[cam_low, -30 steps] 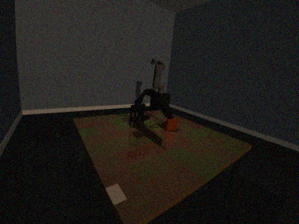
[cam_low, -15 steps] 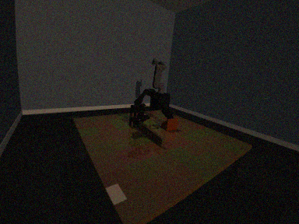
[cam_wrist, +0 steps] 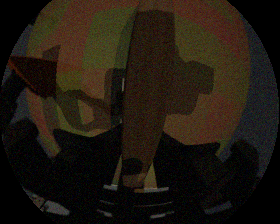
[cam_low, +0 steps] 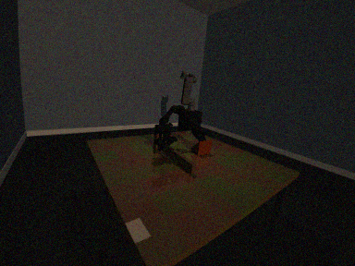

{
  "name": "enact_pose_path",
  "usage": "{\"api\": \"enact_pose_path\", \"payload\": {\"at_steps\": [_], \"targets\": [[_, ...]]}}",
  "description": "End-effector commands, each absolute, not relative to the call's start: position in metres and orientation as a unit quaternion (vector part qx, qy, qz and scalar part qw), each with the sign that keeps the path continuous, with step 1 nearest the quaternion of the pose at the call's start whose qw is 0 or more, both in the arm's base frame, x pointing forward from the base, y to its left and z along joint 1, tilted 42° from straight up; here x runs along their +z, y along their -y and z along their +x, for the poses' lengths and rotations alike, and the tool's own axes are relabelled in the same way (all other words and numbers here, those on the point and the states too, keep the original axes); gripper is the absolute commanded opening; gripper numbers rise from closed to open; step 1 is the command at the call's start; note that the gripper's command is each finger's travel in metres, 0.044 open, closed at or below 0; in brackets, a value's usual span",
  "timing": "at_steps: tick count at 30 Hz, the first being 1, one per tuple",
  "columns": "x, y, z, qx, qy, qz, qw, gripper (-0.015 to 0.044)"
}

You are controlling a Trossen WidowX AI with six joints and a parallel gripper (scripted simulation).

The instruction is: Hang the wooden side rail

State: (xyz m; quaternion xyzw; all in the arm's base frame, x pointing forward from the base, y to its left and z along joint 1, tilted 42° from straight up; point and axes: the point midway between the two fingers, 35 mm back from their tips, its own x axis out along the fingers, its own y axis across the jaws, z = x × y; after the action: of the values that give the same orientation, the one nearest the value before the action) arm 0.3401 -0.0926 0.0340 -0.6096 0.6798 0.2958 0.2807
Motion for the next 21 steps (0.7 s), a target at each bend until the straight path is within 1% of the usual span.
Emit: {"api": "enact_pose_path", "payload": {"at_steps": [1, 21], "targets": [[0.0395, 0.0911, 0.345, 0.292, -0.675, -0.615, 0.284, 0.0], [0.0408, 0.0928, 0.343, 0.292, -0.675, -0.615, 0.284, 0.0]]}}
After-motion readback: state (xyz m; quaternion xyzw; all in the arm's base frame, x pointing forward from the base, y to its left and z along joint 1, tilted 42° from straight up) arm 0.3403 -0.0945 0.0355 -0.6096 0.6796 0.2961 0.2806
